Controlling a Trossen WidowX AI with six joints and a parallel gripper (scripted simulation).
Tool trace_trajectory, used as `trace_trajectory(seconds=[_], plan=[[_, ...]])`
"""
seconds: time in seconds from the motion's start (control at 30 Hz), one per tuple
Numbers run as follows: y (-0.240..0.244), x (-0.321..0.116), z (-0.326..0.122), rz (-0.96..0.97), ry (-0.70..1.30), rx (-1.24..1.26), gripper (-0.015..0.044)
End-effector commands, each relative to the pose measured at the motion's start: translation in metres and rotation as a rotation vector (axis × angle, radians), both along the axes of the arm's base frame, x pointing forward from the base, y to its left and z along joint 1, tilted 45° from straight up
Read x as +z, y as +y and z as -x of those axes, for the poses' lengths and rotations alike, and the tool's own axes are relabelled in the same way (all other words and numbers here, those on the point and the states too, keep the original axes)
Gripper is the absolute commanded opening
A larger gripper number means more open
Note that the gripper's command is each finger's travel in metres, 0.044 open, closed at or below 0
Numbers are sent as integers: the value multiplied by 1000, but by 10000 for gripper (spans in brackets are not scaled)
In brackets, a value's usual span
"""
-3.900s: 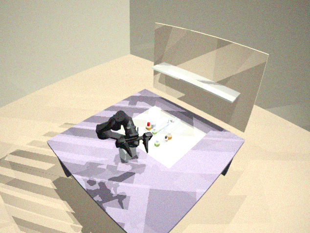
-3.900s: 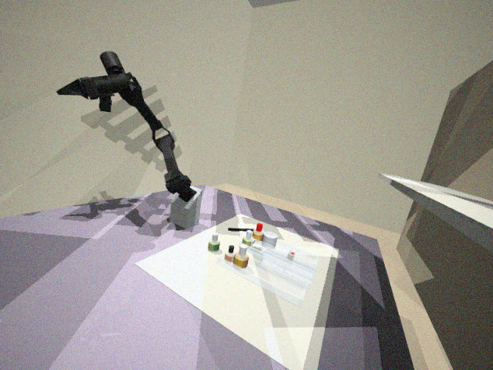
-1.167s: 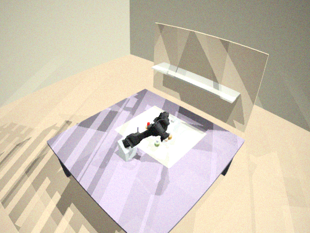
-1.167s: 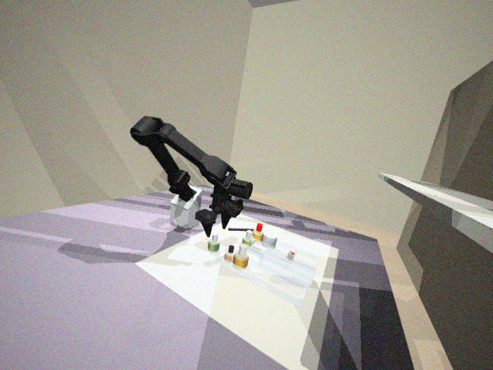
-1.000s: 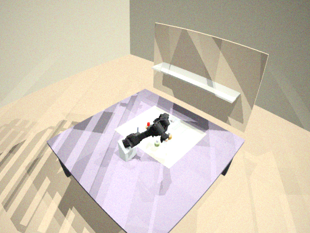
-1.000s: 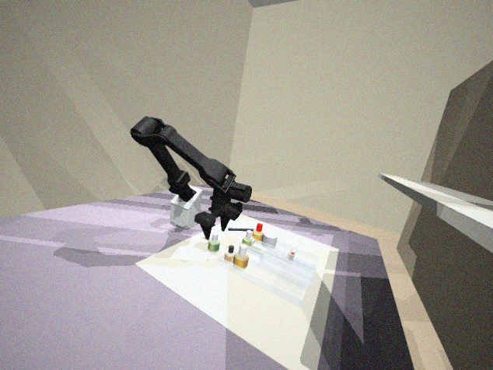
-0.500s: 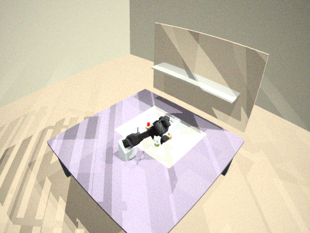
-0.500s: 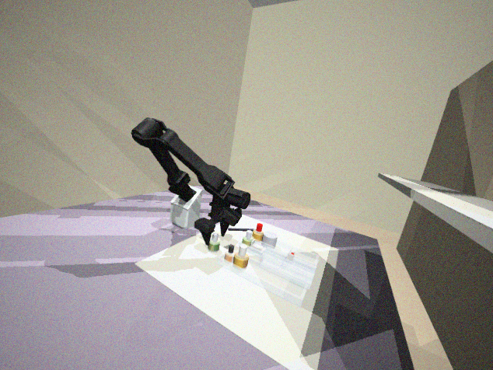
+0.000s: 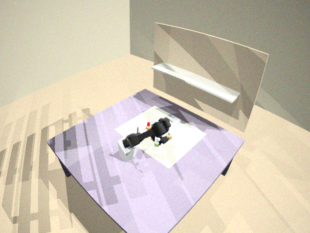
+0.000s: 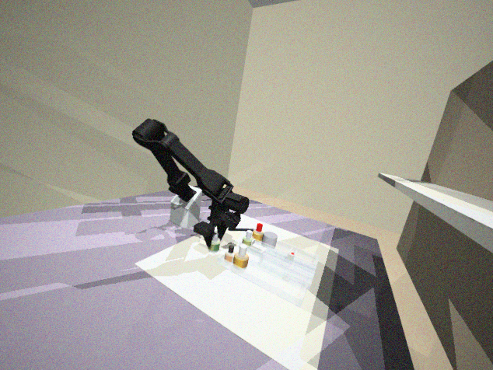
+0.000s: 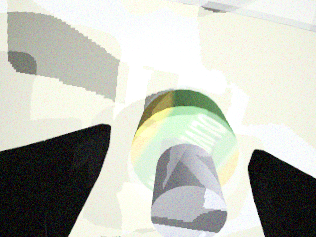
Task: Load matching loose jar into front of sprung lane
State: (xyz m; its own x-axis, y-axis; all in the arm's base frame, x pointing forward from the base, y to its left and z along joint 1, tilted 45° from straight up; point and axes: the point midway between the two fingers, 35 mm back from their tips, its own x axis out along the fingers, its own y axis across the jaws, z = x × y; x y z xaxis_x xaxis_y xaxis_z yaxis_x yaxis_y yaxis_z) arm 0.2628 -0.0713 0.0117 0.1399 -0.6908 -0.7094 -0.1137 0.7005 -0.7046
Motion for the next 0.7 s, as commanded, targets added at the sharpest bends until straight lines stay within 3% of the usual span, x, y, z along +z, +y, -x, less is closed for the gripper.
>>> trace_trajectory(seconds=[0.0, 0.2, 0.4, 0.67], plan=[[-1, 0, 0, 6, 2, 2, 204], [-1, 0, 0, 6, 2, 2, 144], [14, 11, -2, -1, 3, 3, 0], [46, 42, 1, -7, 4, 3, 0]])
